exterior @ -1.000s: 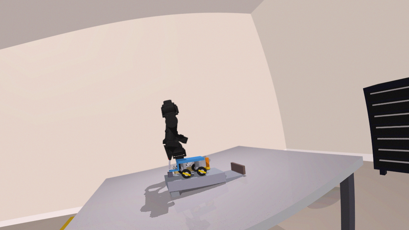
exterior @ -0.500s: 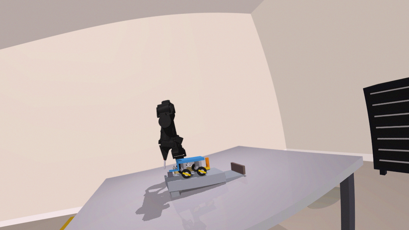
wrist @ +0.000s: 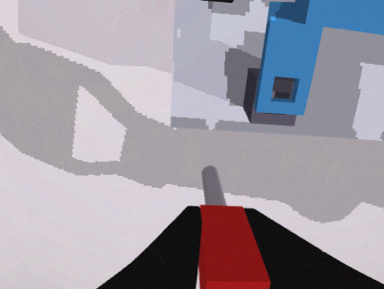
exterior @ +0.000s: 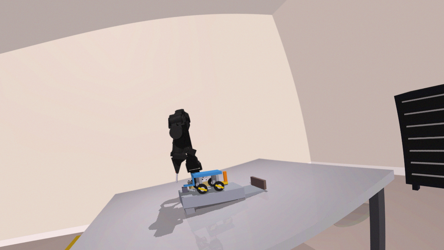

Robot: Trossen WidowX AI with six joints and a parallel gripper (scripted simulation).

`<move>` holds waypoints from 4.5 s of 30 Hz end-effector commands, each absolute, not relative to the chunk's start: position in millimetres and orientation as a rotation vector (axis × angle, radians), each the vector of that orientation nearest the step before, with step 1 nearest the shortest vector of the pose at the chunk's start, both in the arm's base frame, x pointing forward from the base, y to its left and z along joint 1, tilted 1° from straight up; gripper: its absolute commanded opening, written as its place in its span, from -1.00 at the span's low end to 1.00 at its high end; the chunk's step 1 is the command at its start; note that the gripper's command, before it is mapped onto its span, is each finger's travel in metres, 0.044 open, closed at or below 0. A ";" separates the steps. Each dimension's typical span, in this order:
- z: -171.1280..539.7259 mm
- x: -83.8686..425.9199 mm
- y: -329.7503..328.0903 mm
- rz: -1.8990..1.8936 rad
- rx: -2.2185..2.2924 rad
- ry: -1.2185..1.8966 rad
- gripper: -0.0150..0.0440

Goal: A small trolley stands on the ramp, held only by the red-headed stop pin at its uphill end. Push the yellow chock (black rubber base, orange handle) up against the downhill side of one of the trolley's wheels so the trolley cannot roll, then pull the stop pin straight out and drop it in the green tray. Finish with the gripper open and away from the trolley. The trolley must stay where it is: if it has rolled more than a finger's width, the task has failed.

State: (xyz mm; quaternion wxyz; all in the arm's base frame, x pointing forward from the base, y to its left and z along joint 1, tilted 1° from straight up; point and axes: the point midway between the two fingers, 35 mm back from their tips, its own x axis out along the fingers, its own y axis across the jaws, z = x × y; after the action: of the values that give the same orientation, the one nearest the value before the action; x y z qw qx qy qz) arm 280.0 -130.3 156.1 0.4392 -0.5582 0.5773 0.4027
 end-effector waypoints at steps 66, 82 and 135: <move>120.2 239.3 66.4 1.014 -1.373 1.421 -0.49; 118.0 238.5 84.0 1.183 -1.496 1.312 -0.49; 119.2 238.7 74.8 2.229 -2.294 -0.135 -0.49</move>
State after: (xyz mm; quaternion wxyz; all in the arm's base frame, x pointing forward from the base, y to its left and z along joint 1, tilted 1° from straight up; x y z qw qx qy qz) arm 238.1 74.7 118.8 -0.0230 -0.7162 -0.0290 0.6969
